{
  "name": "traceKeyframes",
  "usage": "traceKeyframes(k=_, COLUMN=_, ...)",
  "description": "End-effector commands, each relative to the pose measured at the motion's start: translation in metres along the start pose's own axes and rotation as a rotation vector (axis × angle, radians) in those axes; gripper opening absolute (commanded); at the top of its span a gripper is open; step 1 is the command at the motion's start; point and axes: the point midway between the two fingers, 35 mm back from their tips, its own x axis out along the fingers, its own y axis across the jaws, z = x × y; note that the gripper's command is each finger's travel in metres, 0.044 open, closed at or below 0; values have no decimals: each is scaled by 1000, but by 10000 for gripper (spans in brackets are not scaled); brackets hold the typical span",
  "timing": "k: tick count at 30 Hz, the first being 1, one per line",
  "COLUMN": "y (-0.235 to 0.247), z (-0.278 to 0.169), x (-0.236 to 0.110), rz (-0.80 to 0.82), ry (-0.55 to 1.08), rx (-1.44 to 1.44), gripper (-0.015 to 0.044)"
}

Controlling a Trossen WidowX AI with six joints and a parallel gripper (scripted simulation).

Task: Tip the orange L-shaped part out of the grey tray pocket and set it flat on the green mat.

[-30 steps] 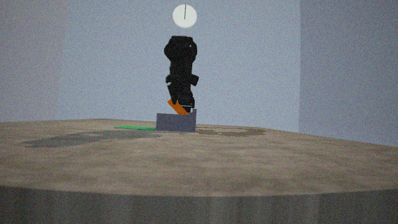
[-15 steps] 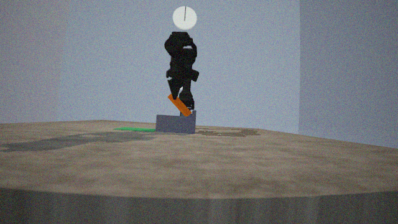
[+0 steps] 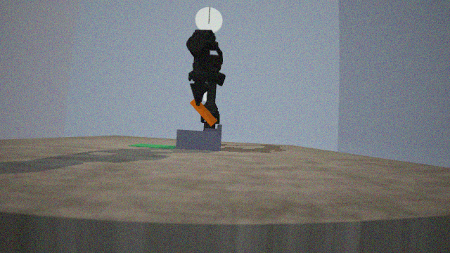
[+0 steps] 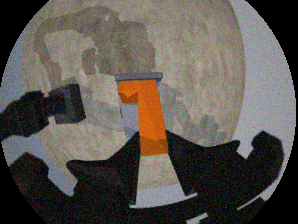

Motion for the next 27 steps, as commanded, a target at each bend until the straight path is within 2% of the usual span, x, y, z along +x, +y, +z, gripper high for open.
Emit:
traceKeyframes(k=1, y=-2, z=1, x=-4, rz=-9, ry=-5, rx=-3, gripper=0)
traceKeyframes(k=11, y=-1, z=-6, x=-7, rz=-9, ry=-4, rx=-3, gripper=0)
traceKeyframes(k=27, y=7, z=-75, x=-3, rz=-8, ry=3, rx=-4, gripper=0)
